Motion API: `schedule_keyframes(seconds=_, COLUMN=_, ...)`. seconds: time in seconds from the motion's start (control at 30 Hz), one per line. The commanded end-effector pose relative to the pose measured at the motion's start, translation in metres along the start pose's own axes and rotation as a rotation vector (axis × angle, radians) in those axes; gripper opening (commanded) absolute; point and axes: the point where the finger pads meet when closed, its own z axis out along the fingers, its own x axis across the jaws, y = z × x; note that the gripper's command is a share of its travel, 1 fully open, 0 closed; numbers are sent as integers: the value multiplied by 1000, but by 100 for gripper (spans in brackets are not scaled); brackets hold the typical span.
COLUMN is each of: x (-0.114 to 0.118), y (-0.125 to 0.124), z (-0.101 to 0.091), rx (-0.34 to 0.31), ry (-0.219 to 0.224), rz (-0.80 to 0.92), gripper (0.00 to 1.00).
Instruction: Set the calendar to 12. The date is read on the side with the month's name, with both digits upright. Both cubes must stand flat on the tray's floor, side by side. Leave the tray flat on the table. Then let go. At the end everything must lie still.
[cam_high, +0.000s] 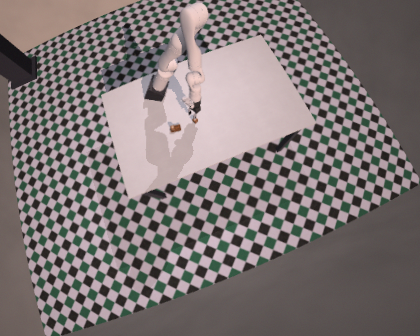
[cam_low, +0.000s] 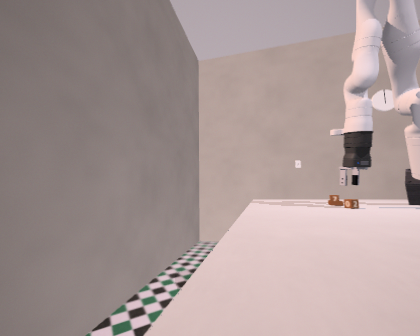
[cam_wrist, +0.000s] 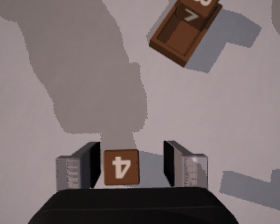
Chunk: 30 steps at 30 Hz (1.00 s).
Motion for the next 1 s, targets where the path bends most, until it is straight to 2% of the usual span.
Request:
schedule_keyframes(seconds=0.0, x=0, y=4, z=0, rx=1, ry=4, rz=-12, gripper=87)
schedule_keyframes(seconds=0.97, x=2, y=2, z=1, rx=57, ry=14, rz=-12, gripper=87)
